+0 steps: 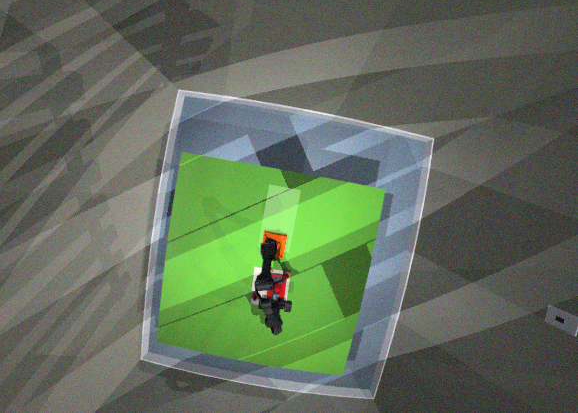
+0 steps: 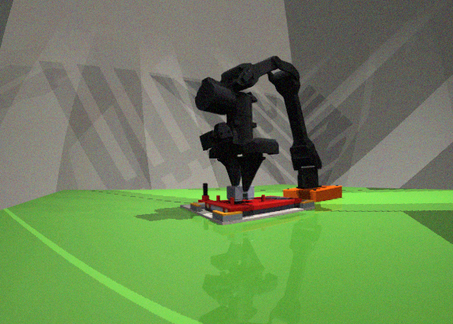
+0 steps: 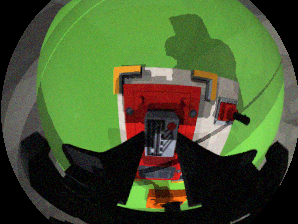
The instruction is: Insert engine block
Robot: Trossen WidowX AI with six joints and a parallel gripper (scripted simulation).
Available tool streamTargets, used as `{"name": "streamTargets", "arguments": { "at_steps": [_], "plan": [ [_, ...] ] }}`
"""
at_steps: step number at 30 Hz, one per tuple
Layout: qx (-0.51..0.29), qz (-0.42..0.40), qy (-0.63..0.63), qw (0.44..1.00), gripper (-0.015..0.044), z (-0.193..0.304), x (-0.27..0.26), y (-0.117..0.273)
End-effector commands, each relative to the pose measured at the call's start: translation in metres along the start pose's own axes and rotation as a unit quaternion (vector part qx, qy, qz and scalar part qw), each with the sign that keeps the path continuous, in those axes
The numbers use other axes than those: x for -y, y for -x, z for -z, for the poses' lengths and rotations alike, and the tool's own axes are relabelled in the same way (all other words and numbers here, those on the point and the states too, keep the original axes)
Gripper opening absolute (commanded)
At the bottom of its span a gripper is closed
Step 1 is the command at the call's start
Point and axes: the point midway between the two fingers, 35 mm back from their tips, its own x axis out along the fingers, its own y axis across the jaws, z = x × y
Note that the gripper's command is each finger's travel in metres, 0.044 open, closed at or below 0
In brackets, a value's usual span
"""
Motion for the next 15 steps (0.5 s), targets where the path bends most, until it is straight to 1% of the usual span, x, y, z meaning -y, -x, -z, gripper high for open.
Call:
{"name": "streamTargets", "arguments": {
  "at_steps": [1,15],
  "plan": [
    [-0.001,-0.001,0.001,1.0,0.0158,0.0001,-0.0004,-0.0016],
    [-0.001,-0.001,0.001,1.0,0.0158,0.0001,-0.0003,-0.0031]
  ]
}}
